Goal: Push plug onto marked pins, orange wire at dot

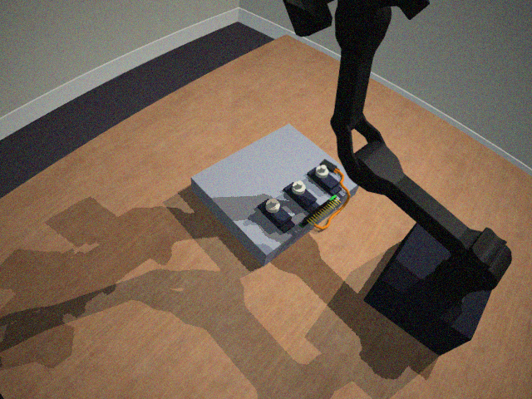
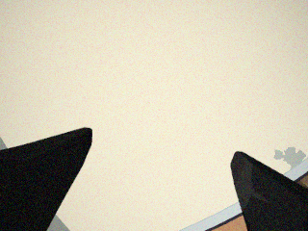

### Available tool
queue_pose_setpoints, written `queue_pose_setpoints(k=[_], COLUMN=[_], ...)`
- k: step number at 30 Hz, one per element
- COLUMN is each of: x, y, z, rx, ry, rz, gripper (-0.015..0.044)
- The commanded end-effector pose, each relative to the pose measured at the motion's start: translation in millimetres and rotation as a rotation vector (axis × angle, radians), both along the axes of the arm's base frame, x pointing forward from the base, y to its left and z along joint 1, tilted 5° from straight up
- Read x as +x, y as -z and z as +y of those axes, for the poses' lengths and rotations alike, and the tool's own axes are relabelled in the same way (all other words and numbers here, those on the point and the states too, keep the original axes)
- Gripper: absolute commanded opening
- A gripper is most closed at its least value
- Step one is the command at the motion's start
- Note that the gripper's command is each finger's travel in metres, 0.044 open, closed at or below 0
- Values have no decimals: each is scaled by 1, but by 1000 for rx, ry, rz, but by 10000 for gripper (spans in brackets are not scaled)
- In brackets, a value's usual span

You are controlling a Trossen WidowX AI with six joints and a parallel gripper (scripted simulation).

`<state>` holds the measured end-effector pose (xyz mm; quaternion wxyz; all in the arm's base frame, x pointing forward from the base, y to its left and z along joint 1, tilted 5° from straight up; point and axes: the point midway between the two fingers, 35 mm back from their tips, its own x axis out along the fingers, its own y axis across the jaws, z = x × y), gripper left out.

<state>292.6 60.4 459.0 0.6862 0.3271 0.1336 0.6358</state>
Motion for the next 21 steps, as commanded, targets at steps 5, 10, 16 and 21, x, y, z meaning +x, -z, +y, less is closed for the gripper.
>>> queue_pose_setpoints(k=[5,10,16,21], x=[-5,-17,-26,-32], y=[-4,-13,-19,-22], z=[-3,-11,-17,-20], rx=[3,14,10,9], ry=[11,38,69,88], rz=[-16,-58,-88,-97], gripper=[269,137,115,115])
